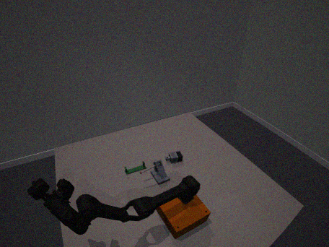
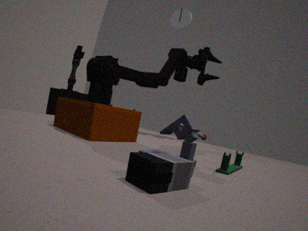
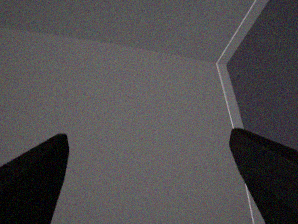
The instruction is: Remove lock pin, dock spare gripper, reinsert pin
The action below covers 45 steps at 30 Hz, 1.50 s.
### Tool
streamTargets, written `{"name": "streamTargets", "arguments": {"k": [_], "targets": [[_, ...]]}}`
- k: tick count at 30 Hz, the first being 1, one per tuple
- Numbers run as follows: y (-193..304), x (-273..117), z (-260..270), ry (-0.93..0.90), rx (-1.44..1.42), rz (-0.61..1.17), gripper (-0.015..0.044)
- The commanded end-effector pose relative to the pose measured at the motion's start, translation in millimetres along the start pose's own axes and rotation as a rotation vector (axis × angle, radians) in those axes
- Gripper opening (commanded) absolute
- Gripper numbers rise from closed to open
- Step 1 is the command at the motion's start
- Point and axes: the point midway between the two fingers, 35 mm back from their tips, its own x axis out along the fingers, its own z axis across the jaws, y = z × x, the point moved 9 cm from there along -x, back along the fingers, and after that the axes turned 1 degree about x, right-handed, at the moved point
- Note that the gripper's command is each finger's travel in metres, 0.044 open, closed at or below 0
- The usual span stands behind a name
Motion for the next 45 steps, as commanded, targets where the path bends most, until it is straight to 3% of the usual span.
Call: {"name": "streamTargets", "arguments": {"k": [1,4,10,21,34,45], "targets": [[0.0,-0.9,1.1,-0.002,0.003,0.002,0.0374],[-0.8,-14.0,17.4,-0.031,0.046,0.036,0.0300],[-5.4,-46.2,55.4,-0.100,0.164,0.118,0.0300],[-54.2,-153.1,168.1,-0.314,0.634,0.392,0.0300],[-178.7,-252.5,260.5,-0.519,1.225,0.676,0.0300],[-315.9,-288.2,292.5,-0.652,1.753,0.828,0.0300]]}}
